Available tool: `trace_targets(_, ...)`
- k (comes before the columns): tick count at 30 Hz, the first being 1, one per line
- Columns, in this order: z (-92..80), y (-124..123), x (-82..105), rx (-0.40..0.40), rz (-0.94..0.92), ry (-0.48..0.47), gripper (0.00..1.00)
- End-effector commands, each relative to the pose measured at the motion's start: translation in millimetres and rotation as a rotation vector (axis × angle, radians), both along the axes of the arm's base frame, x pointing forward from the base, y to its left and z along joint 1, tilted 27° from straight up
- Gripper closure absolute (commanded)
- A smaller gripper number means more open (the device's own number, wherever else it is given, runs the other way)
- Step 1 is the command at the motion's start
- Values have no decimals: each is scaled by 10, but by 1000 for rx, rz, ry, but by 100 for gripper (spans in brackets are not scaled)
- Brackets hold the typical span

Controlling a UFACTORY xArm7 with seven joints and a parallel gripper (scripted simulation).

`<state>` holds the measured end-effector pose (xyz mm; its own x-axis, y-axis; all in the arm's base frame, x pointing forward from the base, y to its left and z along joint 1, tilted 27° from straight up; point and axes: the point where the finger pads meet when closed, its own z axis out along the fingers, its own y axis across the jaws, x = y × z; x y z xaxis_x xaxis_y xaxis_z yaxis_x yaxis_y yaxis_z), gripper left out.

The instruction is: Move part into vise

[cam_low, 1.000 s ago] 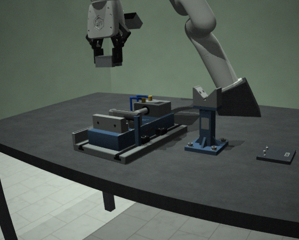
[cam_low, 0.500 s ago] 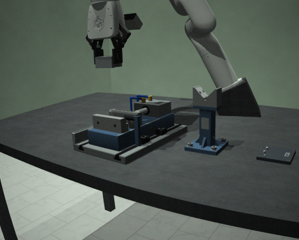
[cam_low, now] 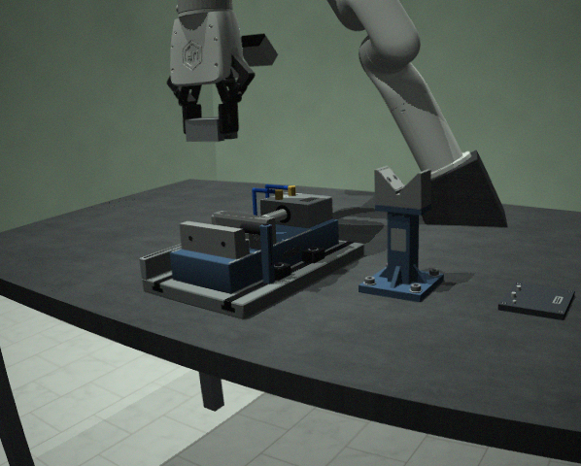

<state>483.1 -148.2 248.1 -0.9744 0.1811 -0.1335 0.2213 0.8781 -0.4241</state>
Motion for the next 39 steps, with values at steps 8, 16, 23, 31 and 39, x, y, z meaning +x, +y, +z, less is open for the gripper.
trace_targets(8,-130,-64,24,-2,2,-4,100)
trace_targets(16,-273,-135,35,-2,2,-4,100)
trace_targets(23,-361,-179,41,-2,2,-4,100)
trace_targets(31,-488,-242,51,-2,2,-4,100)
trace_targets(39,-566,-281,57,-2,2,-4,100)
